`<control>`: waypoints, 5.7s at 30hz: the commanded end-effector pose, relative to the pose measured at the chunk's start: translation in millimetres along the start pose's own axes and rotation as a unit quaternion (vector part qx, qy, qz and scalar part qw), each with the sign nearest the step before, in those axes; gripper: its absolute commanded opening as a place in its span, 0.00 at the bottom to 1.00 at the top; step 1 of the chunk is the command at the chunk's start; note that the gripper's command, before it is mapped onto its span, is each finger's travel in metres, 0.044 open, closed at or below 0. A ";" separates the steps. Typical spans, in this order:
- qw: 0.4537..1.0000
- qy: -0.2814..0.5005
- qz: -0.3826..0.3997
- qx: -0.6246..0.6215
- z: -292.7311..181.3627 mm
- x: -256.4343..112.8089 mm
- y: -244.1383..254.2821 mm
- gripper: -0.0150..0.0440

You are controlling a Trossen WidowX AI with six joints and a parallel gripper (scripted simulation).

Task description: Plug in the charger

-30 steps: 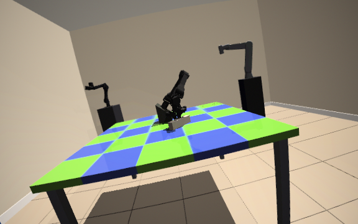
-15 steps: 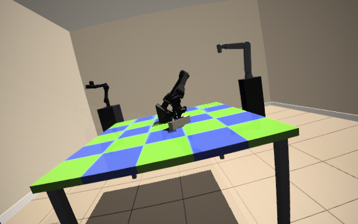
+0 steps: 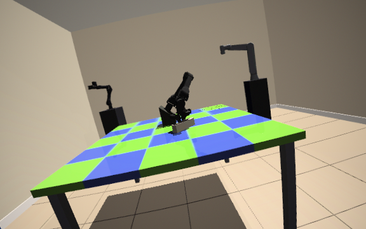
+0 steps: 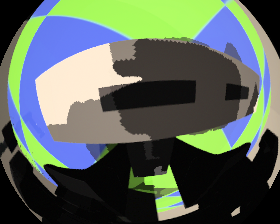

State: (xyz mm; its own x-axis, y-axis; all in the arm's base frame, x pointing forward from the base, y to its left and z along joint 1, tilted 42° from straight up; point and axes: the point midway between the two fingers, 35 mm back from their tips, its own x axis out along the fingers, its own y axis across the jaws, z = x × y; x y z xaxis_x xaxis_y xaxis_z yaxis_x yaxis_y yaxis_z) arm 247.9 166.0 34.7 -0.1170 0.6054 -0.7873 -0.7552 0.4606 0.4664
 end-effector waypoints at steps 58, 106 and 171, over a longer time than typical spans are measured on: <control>1.000 -0.014 0.000 -0.016 23.3 -6.6 1.6 0.25; 1.000 -0.014 0.000 -0.016 22.9 -5.5 1.8 0.25; 1.000 0.006 -0.002 0.000 4.8 0.0 0.2 0.25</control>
State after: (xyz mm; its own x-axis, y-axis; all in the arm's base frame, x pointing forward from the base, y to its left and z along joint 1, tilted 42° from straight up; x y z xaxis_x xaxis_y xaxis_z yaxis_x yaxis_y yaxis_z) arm 250.0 168.9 36.2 -0.1248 0.5946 -0.7943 -0.7545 0.4630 0.4652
